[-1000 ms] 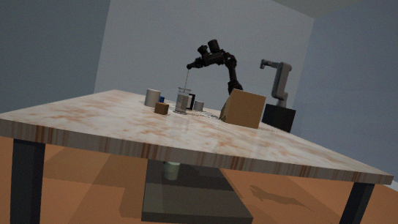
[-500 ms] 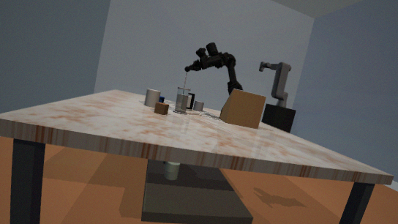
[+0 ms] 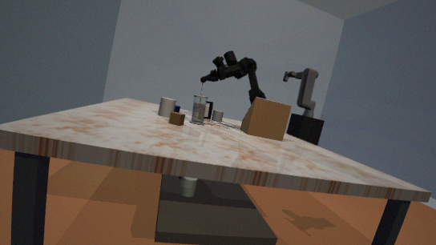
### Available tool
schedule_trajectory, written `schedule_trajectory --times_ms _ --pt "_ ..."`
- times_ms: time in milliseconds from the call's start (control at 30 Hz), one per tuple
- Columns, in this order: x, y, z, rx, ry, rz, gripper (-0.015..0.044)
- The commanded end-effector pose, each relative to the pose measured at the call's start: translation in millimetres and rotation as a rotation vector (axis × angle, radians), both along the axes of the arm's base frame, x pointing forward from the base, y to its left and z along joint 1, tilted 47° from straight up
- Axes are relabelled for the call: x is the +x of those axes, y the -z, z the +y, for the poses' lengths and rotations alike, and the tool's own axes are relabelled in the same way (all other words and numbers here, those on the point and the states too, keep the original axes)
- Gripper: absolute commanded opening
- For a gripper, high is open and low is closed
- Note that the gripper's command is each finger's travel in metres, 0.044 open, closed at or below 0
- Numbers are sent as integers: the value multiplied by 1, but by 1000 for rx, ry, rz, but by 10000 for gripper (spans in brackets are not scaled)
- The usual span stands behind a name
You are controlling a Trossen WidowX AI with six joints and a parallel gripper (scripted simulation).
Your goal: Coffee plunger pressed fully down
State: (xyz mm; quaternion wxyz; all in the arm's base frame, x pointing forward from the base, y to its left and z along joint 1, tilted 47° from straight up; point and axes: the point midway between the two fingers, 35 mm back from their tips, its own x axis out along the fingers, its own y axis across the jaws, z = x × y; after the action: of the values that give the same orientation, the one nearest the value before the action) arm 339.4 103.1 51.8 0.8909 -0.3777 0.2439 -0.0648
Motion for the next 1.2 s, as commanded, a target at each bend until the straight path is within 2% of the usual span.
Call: schedule_trajectory --times_ms 0,700,1167 --pt "-5 18 -15 -17 12 42 124" --pt "2 39 -40 -23 10 34 124" --pt "8 41 -40 -24 10 32 124"
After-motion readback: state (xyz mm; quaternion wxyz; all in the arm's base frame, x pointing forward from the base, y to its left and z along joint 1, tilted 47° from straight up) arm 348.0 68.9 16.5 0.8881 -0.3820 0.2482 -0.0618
